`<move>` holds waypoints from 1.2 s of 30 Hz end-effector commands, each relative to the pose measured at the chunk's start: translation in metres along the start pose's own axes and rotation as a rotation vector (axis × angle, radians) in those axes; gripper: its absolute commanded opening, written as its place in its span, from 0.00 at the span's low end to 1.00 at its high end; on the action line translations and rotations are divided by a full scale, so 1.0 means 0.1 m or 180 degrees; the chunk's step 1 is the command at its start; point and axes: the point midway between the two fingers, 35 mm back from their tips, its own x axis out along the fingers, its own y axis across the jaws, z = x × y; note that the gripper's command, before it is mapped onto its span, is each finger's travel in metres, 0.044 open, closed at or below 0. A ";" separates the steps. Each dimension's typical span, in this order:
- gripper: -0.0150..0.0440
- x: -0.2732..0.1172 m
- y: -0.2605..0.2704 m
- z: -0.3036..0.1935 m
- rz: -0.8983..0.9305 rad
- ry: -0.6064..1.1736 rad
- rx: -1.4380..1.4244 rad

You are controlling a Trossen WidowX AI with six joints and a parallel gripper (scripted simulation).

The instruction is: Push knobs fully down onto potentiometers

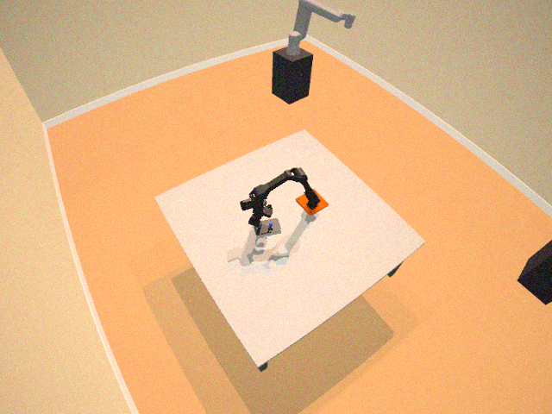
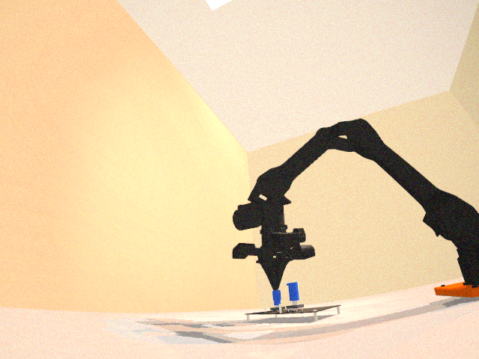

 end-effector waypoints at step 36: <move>0.25 -0.09 -0.02 -0.03 0.0073 -0.0076 -0.0005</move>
